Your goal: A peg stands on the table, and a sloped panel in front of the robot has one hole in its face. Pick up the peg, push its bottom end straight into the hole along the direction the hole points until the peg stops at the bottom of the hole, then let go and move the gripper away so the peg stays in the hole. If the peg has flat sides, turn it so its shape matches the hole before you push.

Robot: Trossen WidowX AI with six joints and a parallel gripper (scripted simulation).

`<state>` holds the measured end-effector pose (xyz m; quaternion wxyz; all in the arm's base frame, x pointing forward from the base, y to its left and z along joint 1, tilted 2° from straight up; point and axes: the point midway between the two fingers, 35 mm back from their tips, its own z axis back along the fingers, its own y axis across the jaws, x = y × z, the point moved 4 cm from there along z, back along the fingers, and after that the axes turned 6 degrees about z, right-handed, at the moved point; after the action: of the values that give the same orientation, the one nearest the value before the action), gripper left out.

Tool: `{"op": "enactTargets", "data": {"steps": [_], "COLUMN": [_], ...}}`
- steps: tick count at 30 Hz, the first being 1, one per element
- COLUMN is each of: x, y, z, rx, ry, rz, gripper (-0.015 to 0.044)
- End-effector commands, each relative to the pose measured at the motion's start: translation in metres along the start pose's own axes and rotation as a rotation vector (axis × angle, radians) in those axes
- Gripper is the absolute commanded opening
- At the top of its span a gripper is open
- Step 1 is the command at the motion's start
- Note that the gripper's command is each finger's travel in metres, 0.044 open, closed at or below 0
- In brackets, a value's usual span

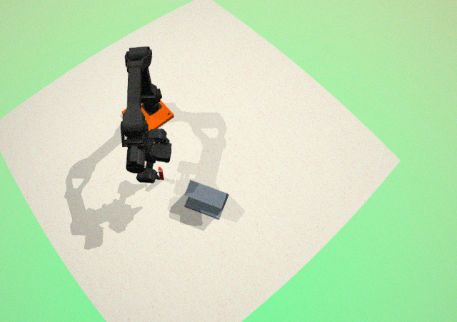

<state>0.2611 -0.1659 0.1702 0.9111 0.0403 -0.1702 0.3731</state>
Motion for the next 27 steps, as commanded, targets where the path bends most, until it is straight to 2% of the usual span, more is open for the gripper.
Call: {"op": "enactTargets", "data": {"steps": [1, 13, 27], "x": [0.004, 0.014, 0.010], "y": [0.000, 0.005, 0.004], "z": [-0.003, -0.007, -0.020], "rx": [0.012, 0.017, 0.017], "ry": [0.091, 0.359, 0.363], "rz": [0.010, 0.066, 0.067], "gripper": [0.0440, 0.0440, 0.0440]}}
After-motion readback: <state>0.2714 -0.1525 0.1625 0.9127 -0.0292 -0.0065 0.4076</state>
